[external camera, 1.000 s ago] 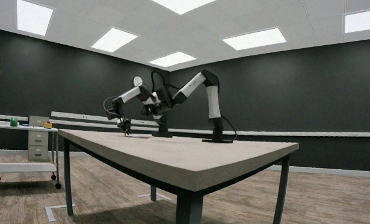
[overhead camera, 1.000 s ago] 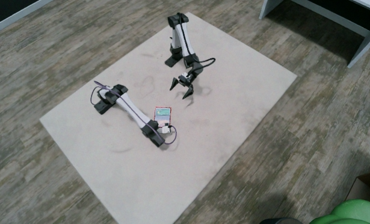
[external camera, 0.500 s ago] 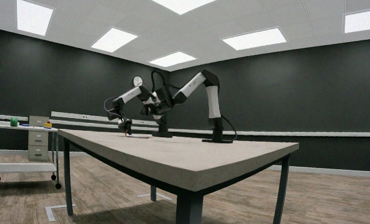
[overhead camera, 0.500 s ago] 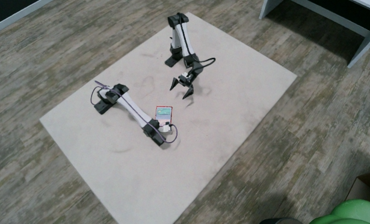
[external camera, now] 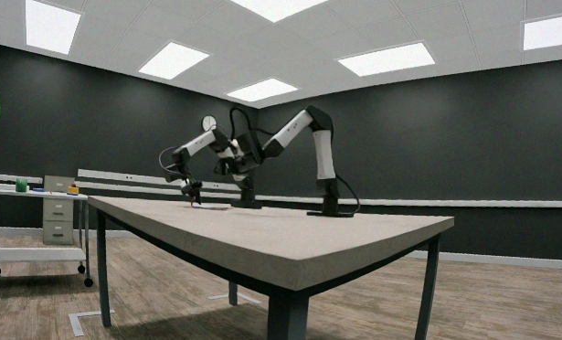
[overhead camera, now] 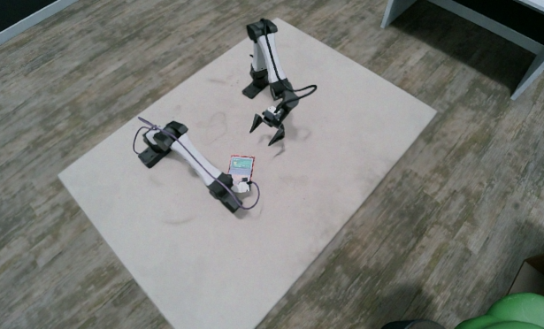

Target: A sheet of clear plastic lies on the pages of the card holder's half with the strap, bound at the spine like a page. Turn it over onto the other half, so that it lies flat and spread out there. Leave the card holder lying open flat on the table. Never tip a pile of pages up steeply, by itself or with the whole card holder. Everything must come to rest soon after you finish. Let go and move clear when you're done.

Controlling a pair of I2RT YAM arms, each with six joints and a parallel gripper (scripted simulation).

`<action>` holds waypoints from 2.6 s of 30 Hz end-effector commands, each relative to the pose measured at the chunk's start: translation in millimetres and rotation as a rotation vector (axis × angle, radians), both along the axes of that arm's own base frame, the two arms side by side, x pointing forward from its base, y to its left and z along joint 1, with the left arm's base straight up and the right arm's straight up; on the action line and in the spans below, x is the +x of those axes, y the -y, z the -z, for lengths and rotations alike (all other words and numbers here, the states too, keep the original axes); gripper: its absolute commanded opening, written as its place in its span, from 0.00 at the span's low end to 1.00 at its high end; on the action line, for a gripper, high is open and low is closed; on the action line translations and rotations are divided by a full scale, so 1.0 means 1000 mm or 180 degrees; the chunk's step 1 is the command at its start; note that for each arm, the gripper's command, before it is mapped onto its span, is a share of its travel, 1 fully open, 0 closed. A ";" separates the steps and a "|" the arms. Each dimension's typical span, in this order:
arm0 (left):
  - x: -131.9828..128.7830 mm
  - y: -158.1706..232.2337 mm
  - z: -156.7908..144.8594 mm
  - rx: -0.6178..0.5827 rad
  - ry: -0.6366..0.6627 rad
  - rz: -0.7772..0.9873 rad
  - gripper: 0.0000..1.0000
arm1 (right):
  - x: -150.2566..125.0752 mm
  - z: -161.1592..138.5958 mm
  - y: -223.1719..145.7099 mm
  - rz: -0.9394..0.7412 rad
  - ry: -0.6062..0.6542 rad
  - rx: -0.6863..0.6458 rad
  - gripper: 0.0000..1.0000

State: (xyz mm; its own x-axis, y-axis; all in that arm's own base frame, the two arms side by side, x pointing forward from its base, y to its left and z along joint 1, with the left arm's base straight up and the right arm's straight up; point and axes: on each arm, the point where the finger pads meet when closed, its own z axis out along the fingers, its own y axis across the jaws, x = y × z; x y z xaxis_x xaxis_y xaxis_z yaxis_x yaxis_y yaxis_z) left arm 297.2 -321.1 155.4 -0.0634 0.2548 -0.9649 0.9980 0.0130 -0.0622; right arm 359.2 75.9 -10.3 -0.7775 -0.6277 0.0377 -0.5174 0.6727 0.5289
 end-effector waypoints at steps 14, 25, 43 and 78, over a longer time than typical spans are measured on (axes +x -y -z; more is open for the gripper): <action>0.003 0.001 -0.011 -0.0075 0.0121 0.0005 1.00 | 0.010 -0.029 -0.009 -0.0055 0.0324 -0.0003 0.01; 0.003 0.001 -0.011 -0.0075 0.0121 0.0005 1.00 | 0.001 -0.030 -0.015 0.0053 0.0251 0.0020 0.01; 0.003 0.001 -0.011 -0.0075 0.0121 0.0005 1.00 | -0.025 -0.055 -0.043 0.0312 0.0189 0.0043 0.01; 0.003 0.001 -0.011 -0.0075 0.0121 0.0005 1.00 | -0.061 -0.035 -0.106 0.0315 0.0230 0.0083 0.01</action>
State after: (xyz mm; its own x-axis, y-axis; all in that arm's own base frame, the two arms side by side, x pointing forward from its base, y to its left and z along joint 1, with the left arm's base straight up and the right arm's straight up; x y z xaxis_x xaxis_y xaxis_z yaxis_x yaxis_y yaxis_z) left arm 297.2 -321.1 155.4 -0.0634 0.2548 -0.9649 0.9980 0.0130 -0.0622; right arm 285.1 172.9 5.4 -0.8242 -0.5639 0.0515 -0.4615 0.7217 0.5160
